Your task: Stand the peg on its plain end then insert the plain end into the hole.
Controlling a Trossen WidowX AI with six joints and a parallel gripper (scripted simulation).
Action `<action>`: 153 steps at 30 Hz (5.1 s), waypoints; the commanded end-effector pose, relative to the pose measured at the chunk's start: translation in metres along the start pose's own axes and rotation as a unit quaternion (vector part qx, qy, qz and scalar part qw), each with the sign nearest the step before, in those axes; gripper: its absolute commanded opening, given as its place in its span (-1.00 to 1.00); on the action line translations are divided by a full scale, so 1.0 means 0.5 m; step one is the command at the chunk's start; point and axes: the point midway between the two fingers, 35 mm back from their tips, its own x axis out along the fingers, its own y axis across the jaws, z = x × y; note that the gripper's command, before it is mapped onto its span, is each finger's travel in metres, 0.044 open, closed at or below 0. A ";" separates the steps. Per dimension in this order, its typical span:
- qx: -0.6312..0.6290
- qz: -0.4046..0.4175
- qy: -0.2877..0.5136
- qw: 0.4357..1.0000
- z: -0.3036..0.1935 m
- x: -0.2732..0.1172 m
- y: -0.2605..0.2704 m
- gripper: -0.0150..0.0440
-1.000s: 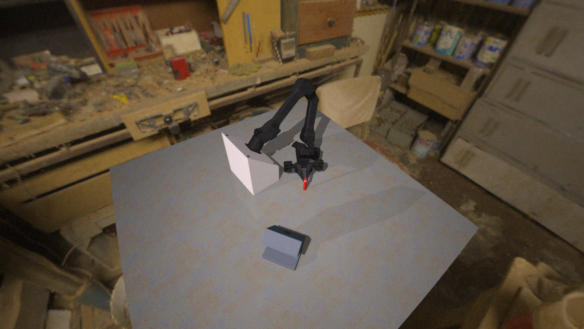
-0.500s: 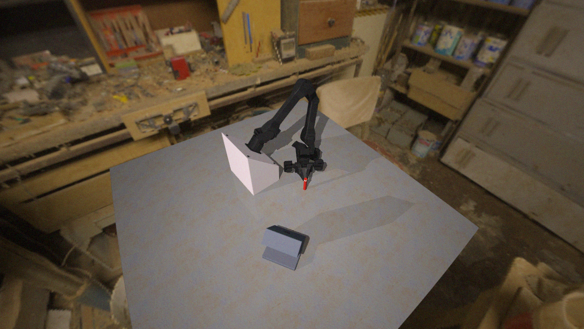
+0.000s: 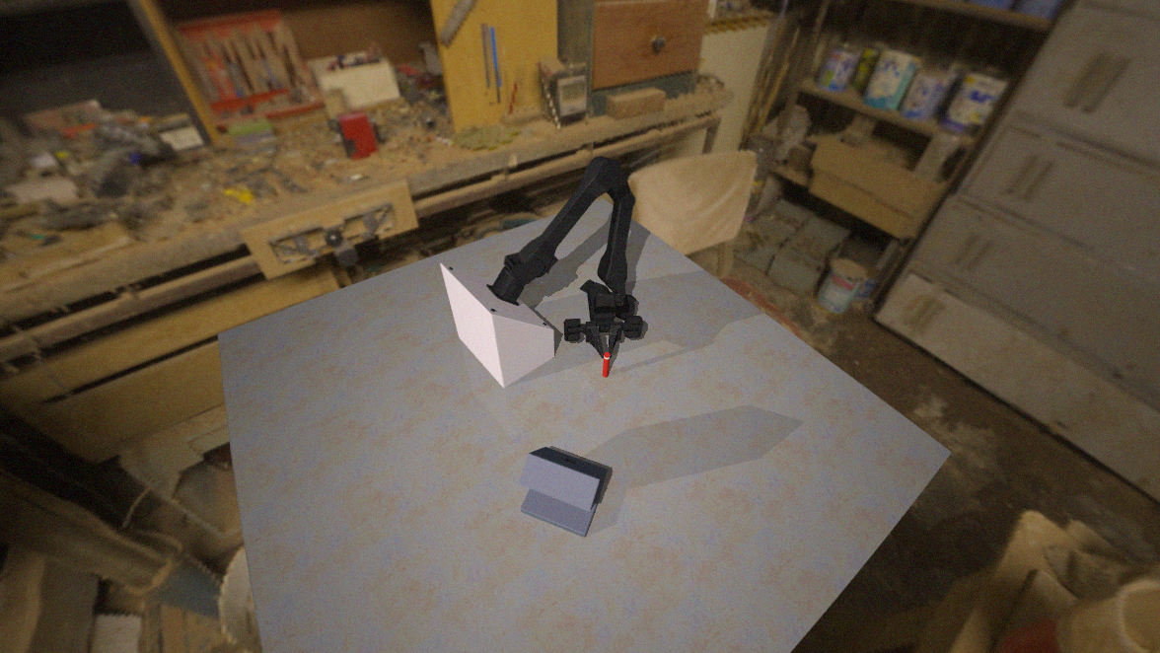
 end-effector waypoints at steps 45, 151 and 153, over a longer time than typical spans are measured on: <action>0.000 0.000 0.000 1.000 0.000 0.000 0.000 1.00; 0.007 -0.028 0.663 0.748 0.119 0.055 0.010 1.00; 0.007 -0.028 0.663 0.748 0.113 0.057 0.010 1.00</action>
